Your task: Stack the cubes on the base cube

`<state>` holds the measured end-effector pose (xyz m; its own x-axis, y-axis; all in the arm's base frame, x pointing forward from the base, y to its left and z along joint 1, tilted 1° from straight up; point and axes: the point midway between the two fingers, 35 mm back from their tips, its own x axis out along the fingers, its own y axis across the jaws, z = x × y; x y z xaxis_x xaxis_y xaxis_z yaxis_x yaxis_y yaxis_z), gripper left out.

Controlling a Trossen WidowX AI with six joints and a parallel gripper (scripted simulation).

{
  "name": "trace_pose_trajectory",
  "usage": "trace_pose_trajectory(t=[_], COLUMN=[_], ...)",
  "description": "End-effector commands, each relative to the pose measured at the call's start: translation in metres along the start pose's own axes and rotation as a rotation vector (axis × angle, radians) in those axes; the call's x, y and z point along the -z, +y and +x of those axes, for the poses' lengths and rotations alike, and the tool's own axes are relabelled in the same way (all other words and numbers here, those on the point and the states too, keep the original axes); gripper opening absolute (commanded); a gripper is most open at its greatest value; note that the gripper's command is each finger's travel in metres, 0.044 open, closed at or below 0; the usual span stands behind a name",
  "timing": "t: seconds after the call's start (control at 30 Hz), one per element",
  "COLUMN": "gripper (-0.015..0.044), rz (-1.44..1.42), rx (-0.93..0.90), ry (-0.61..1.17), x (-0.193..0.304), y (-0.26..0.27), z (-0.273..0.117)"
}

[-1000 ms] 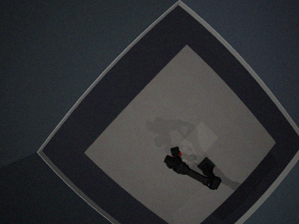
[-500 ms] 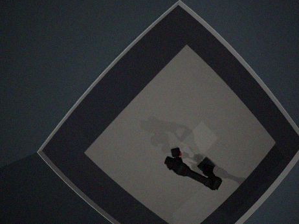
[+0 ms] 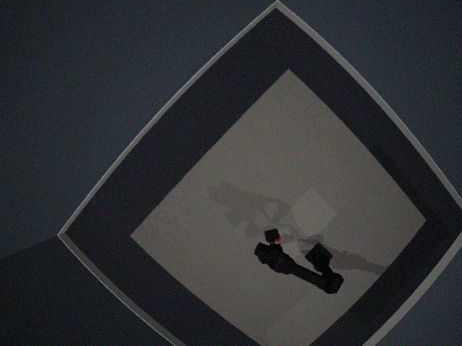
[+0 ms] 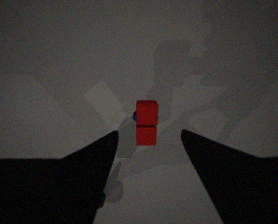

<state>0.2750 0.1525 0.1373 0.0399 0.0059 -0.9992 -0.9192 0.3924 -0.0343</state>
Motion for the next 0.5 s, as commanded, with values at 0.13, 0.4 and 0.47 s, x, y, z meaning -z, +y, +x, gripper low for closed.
trace_pose_trajectory(t=[0.13, 0.4, 0.47], gripper=[0.0400, 0.0400, 0.0400], rz=[0.000, 0.000, 0.000], rx=[-0.001, -0.008, -0.008], ry=[-0.003, -0.005, -0.005], x=[-0.020, -0.052, -0.052], y=[0.030, 0.105, 0.105], z=[-0.002, -0.004, -0.004])
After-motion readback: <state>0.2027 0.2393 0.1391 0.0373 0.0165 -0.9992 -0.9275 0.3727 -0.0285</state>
